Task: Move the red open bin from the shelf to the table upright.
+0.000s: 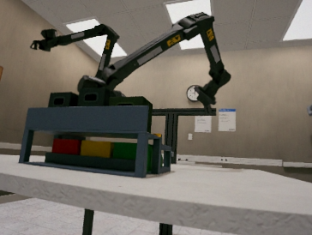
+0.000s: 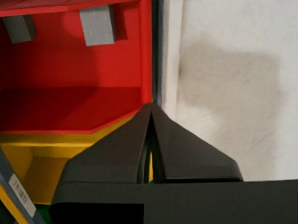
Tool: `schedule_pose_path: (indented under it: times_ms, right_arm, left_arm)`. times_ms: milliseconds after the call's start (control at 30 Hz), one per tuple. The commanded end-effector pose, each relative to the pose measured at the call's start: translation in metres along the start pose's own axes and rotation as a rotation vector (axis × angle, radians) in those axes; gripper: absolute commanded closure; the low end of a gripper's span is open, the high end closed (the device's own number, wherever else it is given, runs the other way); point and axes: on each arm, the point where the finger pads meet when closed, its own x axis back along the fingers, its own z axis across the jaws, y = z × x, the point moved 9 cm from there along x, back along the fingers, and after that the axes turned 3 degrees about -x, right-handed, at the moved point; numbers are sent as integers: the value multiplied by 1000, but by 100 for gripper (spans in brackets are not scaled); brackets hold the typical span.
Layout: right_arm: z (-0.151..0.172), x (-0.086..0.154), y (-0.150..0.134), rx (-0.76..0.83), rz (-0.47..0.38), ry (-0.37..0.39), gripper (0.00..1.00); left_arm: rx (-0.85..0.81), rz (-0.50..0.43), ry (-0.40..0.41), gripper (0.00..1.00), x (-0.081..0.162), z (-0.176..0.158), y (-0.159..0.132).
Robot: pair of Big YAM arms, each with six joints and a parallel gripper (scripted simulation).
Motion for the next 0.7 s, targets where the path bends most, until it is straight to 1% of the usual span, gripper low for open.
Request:
schedule_pose_path:
  times_ms: [0, 467, 500, 667]
  right_arm:
    - [0, 6, 34, 19, -56, -2, 0]
    - [0, 6, 34, 19, -56, -2, 0]
    - [0, 6, 34, 19, -56, -2, 0]
    - [0, 6, 34, 19, -56, -2, 0]
  left_arm:
    - [7, -14, 28, 100, 12, 18, 2]
    - [14, -25, 42, 100, 22, 25, 3]
    - [13, -20, 34, 10, 17, 19, 4]
    - [16, -23, 39, 10, 20, 22, 4]
